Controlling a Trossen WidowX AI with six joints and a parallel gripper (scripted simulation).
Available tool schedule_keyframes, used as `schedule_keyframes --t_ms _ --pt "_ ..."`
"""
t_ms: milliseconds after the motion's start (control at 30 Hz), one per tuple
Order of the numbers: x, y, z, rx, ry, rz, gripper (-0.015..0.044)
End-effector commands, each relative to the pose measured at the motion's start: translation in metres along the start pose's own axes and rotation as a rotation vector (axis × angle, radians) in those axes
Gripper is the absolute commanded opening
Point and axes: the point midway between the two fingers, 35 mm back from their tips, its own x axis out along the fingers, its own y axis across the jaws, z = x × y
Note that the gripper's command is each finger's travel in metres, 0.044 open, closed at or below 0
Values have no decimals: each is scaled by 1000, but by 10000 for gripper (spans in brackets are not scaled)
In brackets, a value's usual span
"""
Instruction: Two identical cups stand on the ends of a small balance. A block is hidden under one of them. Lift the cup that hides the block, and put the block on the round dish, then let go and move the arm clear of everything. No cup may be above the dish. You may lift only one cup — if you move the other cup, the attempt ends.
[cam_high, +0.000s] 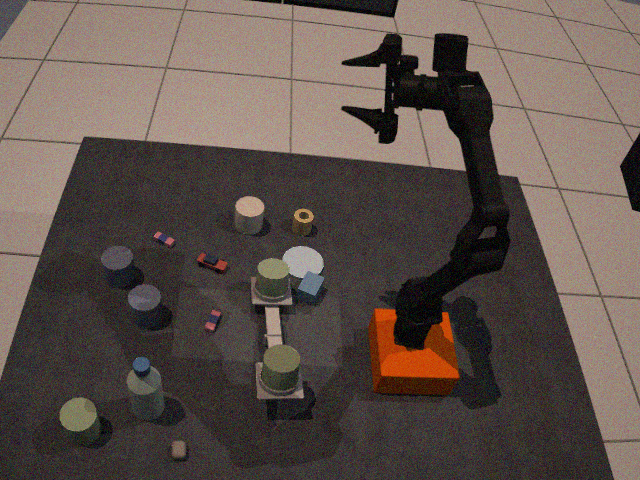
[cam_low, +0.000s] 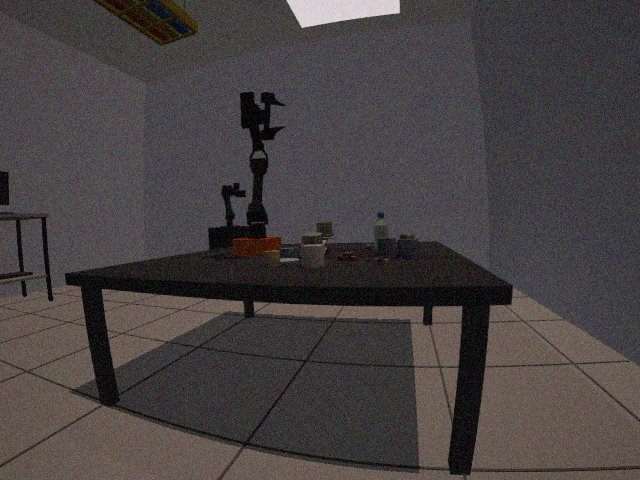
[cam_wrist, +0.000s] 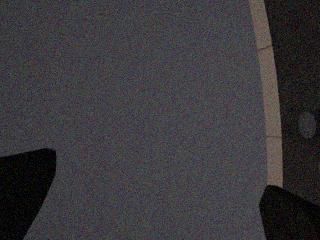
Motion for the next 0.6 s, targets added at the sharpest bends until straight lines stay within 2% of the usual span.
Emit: schedule_keyframes --t_ms 0,33,567 --pt "0 -1 0 -4 1 -1 426" --pt "1 -2 -2 -15 2 -5 440" --pt "19 -66 -42 -386 83 -125 440"
